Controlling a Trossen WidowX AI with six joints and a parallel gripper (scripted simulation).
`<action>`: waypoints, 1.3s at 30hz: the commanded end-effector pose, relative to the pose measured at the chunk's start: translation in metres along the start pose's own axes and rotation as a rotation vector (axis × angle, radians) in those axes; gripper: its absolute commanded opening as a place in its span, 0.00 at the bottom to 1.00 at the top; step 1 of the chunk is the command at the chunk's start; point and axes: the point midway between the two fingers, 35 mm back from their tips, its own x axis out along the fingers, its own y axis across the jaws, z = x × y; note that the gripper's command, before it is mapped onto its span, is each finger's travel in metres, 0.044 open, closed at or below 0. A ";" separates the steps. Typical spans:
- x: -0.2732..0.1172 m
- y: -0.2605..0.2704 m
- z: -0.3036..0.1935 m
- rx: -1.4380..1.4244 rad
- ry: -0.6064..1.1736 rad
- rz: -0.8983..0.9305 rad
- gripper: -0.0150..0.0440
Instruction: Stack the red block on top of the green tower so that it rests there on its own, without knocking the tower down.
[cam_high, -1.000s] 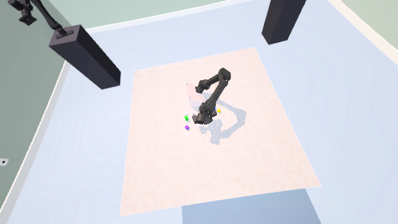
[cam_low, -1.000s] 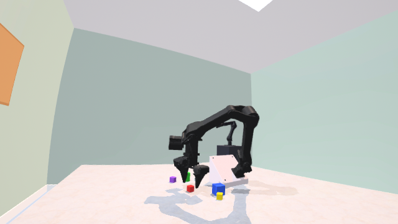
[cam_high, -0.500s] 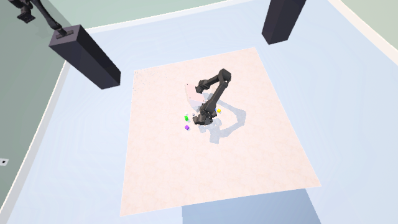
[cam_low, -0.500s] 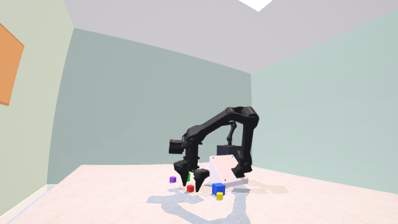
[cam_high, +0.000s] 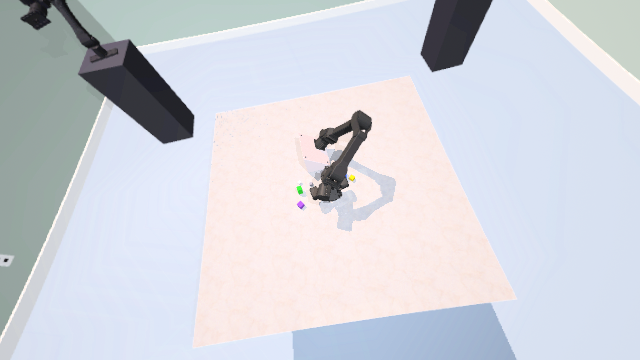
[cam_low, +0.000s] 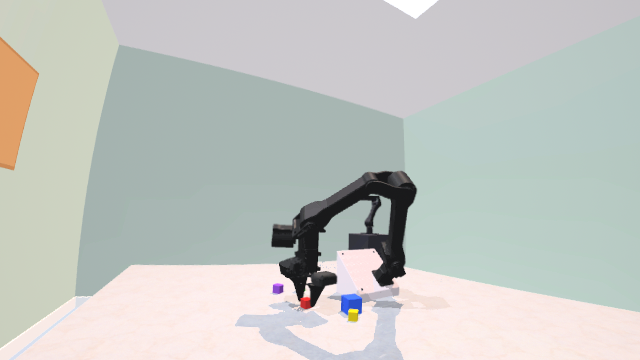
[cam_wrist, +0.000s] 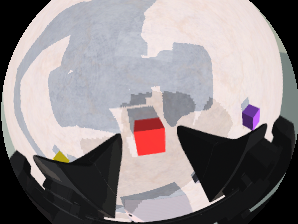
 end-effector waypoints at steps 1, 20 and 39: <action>0.000 0.000 0.000 0.005 -0.001 0.003 0.56; -0.039 -0.001 0.000 0.005 0.000 0.001 0.25; -0.114 -0.002 0.001 0.010 -0.006 -0.002 0.25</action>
